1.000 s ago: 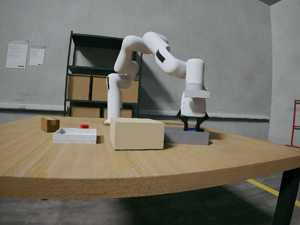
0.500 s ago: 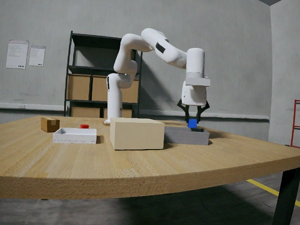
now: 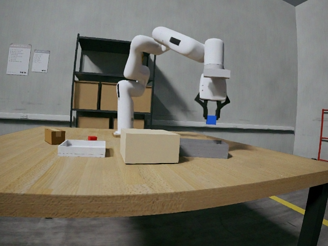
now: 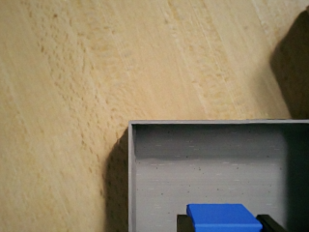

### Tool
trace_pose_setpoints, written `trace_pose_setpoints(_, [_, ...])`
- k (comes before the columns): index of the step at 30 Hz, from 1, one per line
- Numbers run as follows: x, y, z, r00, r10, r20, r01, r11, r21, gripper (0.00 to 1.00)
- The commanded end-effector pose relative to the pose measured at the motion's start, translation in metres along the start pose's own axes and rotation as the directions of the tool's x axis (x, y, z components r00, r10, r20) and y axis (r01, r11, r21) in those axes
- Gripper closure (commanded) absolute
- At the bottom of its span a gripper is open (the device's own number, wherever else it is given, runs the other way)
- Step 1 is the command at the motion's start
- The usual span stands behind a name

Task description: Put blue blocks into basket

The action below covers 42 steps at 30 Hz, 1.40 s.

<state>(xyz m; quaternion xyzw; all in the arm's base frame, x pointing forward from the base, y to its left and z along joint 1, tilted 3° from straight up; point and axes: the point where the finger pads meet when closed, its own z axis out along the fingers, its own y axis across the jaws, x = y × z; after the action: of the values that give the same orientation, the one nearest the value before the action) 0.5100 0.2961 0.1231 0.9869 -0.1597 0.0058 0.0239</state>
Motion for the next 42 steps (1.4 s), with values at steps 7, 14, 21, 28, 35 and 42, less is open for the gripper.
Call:
trace_pose_setpoints(7, [0.001, -0.001, -0.028, 1.0, 0.0, -0.002, 0.0, 1.0, 0.003, 1.0])
trace_pose_setpoints(14, [0.001, -0.001, -0.036, 1.0, 0.0, -0.002, 0.0, 1.0, 0.003, 1.0])
trace_pose_setpoints(21, [0.001, -0.001, -0.037, 1.0, 0.0, -0.002, 0.0, 1.0, 0.003, 1.0])
trace_pose_setpoints(28, [0.048, 0.06, -0.037, 0.996, 0.094, -0.001, -0.094, 0.996, 0.005, 1.0])
trace_pose_setpoints(35, [0.078, 0.145, -0.036, 0.936, 0.351, -0.001, -0.351, 0.936, 0.004, 1.0])
trace_pose_setpoints(42, [0.102, 0.225, -0.035, 0.923, 0.384, -0.001, -0.384, 0.923, 0.004, 1.0])
